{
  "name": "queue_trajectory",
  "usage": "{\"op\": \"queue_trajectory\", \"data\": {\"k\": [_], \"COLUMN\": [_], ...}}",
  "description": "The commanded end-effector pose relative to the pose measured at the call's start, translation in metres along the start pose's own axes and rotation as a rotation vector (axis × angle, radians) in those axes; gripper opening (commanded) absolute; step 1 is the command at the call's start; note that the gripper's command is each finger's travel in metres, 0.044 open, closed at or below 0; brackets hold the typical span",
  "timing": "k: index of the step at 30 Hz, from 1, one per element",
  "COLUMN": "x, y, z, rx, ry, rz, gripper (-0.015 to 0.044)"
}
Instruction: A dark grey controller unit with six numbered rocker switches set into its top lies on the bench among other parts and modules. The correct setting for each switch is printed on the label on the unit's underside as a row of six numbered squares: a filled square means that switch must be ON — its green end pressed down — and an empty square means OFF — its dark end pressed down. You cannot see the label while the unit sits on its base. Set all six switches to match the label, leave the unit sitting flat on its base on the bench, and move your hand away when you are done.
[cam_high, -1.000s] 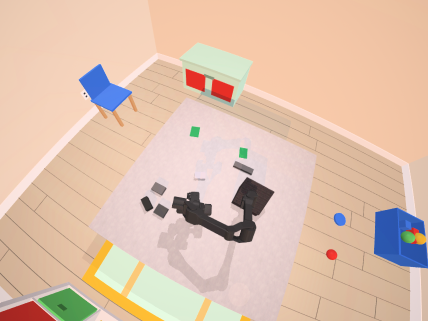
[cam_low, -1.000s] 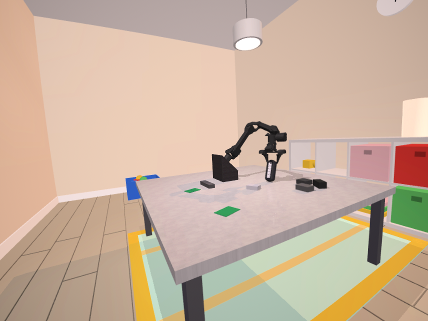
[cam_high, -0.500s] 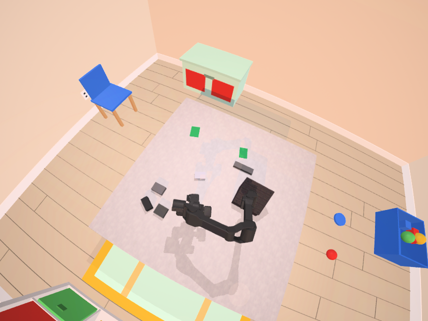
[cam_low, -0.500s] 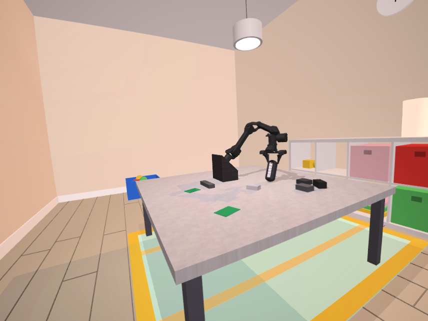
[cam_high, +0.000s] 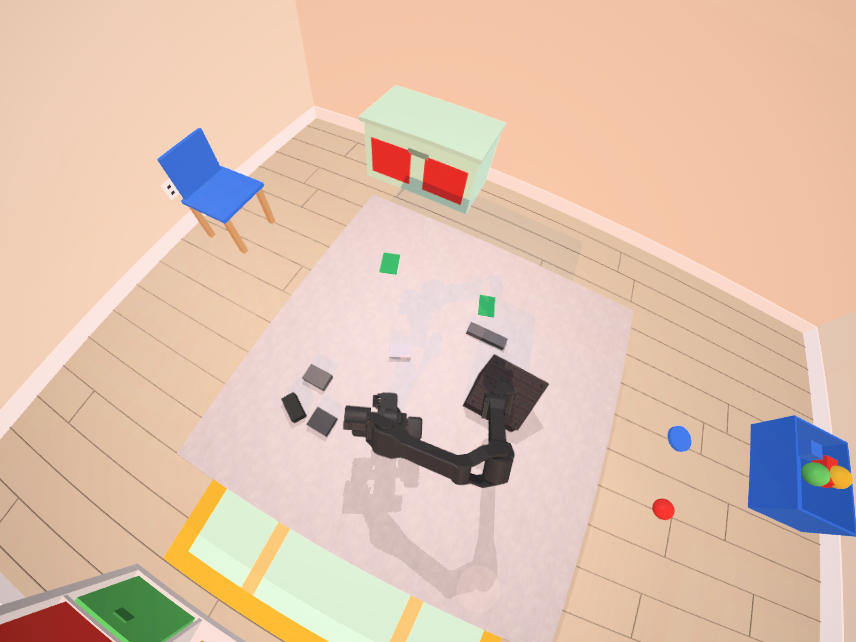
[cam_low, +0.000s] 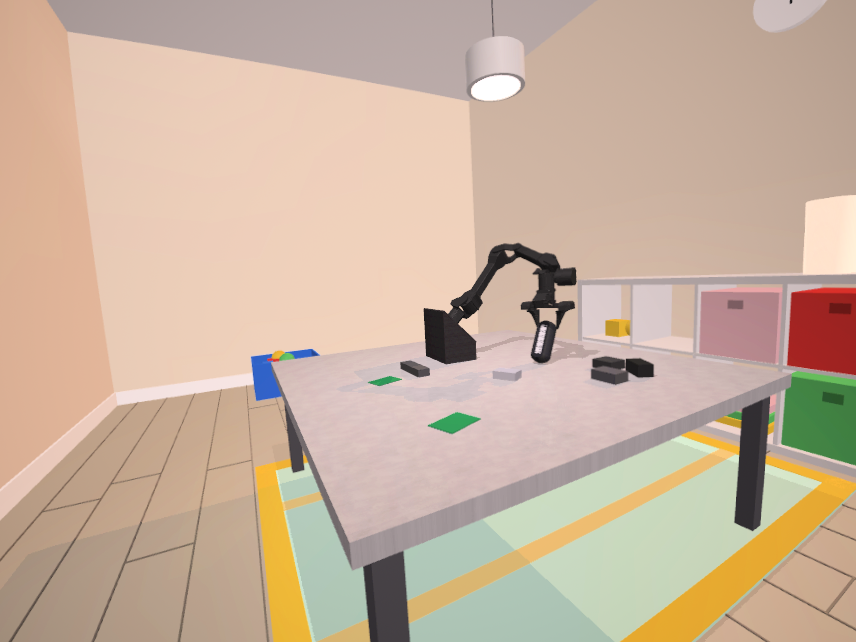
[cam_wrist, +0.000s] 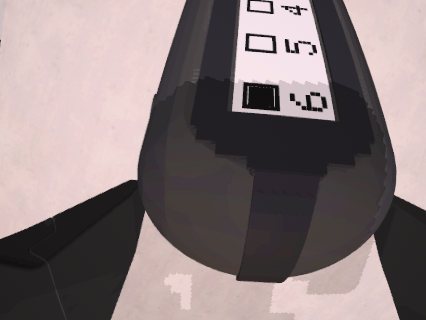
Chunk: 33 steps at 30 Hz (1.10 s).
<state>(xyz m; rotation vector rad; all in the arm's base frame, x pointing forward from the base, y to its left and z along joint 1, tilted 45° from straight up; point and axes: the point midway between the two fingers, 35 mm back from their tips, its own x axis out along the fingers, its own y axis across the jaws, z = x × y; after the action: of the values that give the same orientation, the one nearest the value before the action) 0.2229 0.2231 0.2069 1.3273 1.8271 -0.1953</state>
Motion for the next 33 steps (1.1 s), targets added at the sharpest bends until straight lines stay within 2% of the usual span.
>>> {"op": "queue_trajectory", "data": {"k": [1, 33], "x": [0.004, 0.018], "y": [-0.002, -0.002], "z": [-0.002, -0.023], "rx": [0.006, 0.006], "ry": [-0.005, -0.004], "rz": [-0.006, -0.005], "gripper": [0.0338, 0.0338]}}
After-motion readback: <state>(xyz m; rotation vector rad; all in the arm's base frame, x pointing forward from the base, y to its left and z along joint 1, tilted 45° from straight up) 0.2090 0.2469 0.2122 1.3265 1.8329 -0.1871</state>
